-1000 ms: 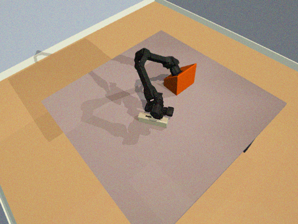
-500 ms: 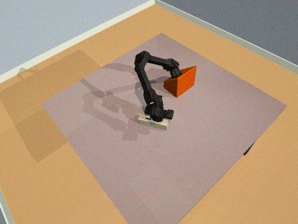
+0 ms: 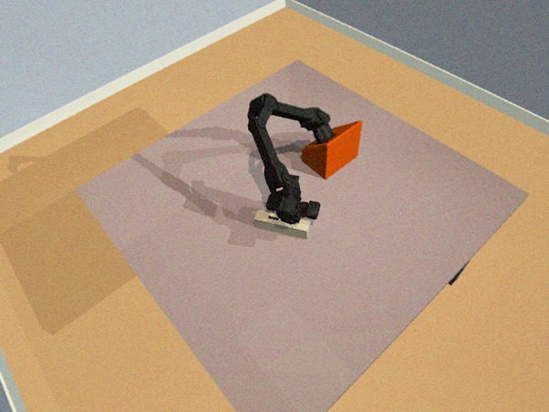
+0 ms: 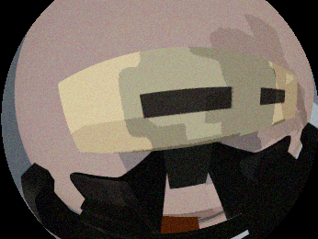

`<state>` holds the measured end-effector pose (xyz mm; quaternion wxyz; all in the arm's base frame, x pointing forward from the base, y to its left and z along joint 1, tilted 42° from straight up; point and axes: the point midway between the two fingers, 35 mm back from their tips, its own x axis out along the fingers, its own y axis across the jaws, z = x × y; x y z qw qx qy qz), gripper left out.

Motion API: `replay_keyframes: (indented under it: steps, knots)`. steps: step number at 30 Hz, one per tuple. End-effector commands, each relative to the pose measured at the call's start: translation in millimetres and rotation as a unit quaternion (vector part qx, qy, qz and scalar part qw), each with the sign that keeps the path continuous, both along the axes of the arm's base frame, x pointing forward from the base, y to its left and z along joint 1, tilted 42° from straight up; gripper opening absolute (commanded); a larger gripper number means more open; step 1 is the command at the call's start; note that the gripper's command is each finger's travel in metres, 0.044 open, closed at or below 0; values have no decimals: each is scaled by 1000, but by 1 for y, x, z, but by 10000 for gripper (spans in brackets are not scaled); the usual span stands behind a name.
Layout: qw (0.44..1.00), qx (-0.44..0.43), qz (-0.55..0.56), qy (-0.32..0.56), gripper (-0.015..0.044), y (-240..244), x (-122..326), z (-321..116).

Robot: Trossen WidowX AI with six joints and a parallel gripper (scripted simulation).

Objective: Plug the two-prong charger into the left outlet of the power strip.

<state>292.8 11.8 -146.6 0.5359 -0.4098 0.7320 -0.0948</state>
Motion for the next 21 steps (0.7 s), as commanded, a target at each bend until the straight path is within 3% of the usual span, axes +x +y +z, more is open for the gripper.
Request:
replay_keyframes:
  steps: [1, 21]
  knots:
    - [1000, 9, 0, -13, 0, 4, 6, -2]
    - [1000, 9, 0, -13, 0, 3, 4, 0]
